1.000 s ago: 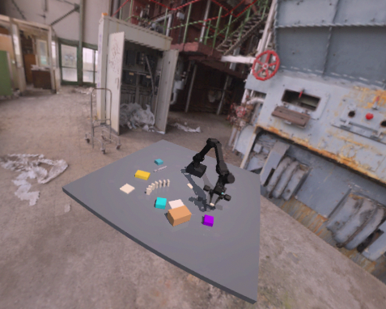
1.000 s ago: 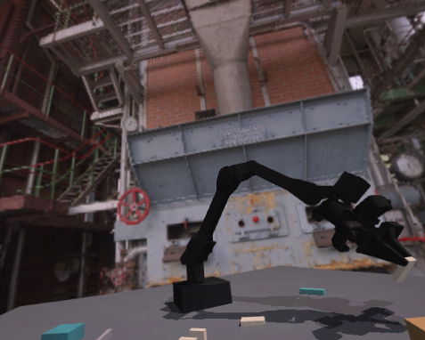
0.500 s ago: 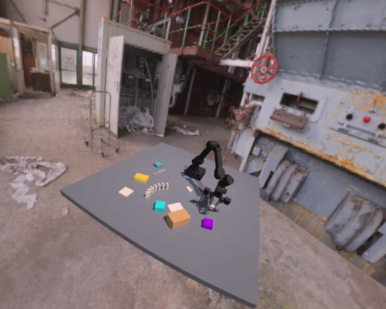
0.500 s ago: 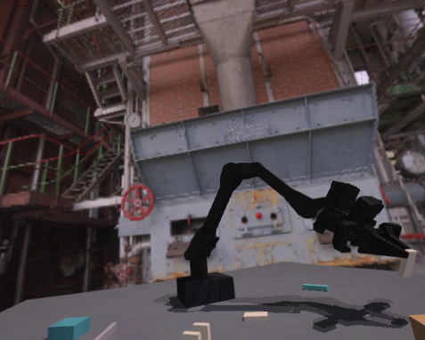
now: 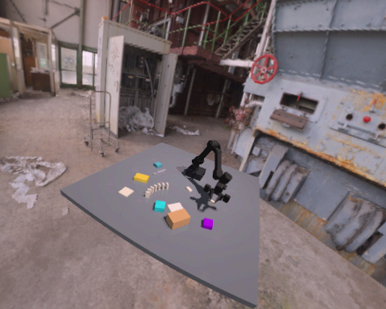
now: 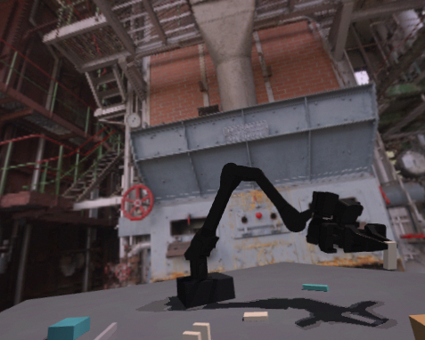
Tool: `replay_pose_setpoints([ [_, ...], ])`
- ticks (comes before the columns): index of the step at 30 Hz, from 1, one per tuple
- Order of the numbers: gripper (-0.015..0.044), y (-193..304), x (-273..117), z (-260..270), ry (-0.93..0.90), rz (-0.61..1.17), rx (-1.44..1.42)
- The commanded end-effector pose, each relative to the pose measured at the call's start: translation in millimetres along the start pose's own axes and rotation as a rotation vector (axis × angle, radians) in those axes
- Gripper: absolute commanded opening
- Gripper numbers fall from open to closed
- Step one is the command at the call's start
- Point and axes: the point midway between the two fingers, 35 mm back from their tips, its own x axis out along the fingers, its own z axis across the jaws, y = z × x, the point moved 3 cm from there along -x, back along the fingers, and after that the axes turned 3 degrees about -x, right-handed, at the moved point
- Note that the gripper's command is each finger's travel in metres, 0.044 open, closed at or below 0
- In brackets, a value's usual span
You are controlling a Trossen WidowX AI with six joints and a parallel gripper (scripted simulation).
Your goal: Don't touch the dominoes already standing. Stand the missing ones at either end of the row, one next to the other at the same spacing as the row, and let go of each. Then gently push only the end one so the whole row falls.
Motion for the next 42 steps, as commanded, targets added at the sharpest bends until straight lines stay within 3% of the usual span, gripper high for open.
replay_pose_setpoints([
  [1,0.0107,1,-10,-5,0.024,-0.047,0.009],
  [22,0.0107,10,-67,-50,0.158,-0.237,0.111],
  [42,0.0107,15,-65,-49,0.159,-0.235,0.11],
])
